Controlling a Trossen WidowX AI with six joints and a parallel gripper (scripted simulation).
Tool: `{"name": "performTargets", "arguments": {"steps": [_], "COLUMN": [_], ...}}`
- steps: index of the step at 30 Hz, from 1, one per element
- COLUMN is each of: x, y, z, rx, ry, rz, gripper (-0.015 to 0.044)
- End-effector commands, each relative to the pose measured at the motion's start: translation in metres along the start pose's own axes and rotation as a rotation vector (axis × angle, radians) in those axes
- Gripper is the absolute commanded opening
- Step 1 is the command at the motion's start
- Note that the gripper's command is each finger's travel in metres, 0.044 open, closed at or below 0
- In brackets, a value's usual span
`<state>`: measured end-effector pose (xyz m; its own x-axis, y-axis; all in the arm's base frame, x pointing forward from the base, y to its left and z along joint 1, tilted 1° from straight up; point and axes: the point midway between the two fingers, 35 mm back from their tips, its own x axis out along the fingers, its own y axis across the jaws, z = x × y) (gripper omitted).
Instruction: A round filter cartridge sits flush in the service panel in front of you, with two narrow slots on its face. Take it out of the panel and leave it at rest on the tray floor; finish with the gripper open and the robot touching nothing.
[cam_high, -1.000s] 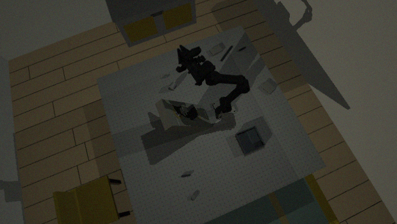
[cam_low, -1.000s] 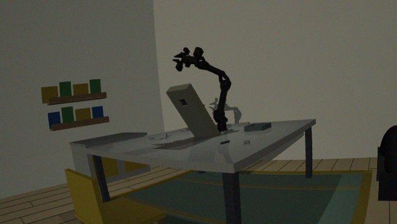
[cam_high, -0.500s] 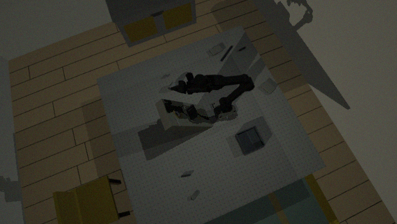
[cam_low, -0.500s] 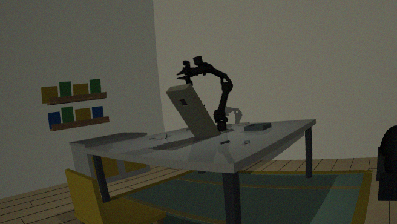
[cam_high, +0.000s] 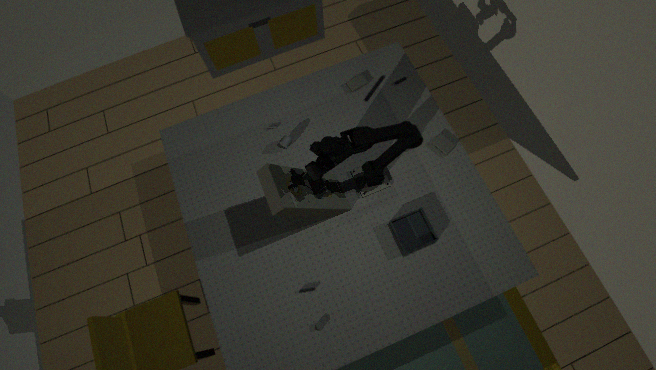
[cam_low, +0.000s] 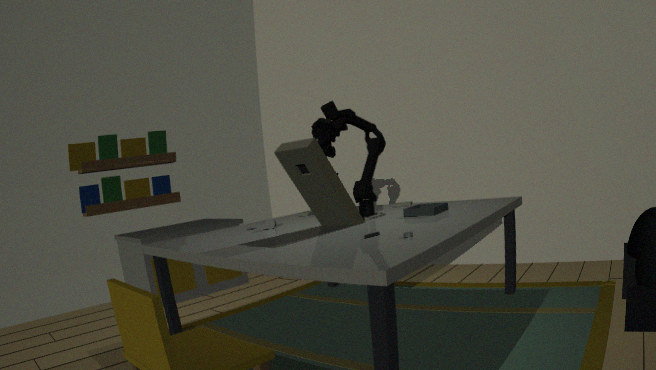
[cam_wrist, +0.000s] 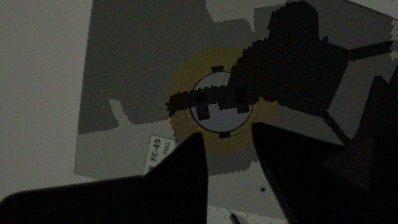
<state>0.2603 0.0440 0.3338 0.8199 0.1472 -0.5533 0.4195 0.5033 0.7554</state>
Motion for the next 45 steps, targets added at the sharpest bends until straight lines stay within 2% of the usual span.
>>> {"name": "performTargets", "arguments": {"steps": [1, 36, 45], "x": [0.001, 0.054, 0.055], "y": [-0.002, -0.001, -0.002], "z": [-0.003, -0.003, -0.003], "rx": [-0.005, -0.005, -0.005], "ry": [0.013, 0.011, 0.011], "rz": [-0.005, -0.001, -0.001], "gripper": [0.0114, 0.0114, 0.0114]}}
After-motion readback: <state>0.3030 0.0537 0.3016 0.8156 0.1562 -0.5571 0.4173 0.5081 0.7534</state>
